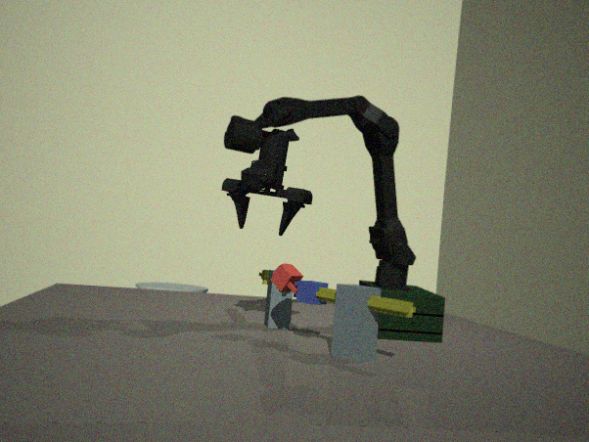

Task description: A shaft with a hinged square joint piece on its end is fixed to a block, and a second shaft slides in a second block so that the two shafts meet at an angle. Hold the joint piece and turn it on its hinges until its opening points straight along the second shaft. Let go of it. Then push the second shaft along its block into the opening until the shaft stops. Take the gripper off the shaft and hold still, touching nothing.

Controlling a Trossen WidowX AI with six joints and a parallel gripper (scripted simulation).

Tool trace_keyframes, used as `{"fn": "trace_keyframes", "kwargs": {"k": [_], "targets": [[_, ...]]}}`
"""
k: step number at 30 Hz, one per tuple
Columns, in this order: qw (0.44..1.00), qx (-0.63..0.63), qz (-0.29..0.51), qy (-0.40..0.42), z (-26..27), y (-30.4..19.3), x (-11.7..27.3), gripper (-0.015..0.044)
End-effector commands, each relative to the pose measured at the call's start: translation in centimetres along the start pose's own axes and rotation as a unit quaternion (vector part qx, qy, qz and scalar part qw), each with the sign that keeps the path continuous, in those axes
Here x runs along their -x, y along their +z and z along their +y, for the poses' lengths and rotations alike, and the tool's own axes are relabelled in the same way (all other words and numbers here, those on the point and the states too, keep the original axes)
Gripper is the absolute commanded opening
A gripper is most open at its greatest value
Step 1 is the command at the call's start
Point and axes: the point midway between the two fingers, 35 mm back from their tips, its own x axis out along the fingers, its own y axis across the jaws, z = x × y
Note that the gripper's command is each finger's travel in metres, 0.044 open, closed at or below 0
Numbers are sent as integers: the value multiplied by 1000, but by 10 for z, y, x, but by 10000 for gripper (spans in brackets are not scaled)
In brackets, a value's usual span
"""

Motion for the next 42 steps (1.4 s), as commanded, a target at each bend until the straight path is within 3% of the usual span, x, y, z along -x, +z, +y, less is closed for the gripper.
{"fn": "trace_keyframes", "kwargs": {"k": [1, 17, 38, 42], "targets": [[998, 65, 4, -7, 1, -1, -1, 440], [950, 309, 17, -25, 2, 0, -5, 440], [801, 595, 47, -39, 5, 0, -10, 440], [795, 604, 48, -39, 5, 0, -10, 440]]}}
